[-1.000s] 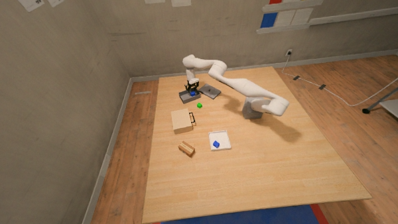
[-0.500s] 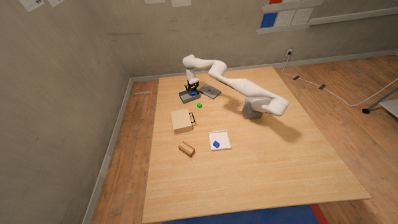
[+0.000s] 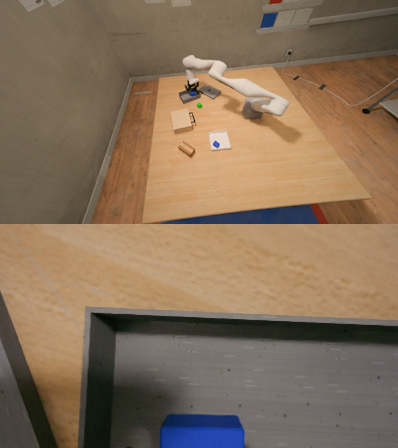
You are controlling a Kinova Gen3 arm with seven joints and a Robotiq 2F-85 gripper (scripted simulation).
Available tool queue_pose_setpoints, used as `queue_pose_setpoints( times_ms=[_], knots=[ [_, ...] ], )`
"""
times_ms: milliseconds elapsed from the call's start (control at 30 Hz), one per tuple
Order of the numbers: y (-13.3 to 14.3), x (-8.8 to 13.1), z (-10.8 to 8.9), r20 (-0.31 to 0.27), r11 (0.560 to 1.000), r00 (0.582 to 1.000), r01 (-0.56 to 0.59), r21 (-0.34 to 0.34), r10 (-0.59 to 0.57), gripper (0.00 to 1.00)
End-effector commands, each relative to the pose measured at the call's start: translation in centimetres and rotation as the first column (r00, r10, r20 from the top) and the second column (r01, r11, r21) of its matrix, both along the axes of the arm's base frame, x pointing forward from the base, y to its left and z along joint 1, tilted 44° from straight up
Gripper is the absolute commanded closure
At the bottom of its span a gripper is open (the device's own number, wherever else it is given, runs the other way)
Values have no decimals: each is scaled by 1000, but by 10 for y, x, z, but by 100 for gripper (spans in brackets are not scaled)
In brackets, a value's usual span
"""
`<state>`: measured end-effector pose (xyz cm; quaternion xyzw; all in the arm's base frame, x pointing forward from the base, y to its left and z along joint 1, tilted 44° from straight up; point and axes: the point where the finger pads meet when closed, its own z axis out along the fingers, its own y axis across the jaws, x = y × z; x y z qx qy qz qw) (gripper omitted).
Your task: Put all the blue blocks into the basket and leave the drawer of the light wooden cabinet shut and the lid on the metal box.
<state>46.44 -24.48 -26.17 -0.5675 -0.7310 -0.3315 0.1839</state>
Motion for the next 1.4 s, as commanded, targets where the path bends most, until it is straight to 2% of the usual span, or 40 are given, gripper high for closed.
queue_pose_setpoints(
  times_ms=[0, 1367],
  knots=[
    [-1, 1, 0, 1, 1000, 1000, 1, -2, -1, 31],
    [13, 3, -14, 1, 1000, 1000, 1, -2, -1, 31]
  ],
)
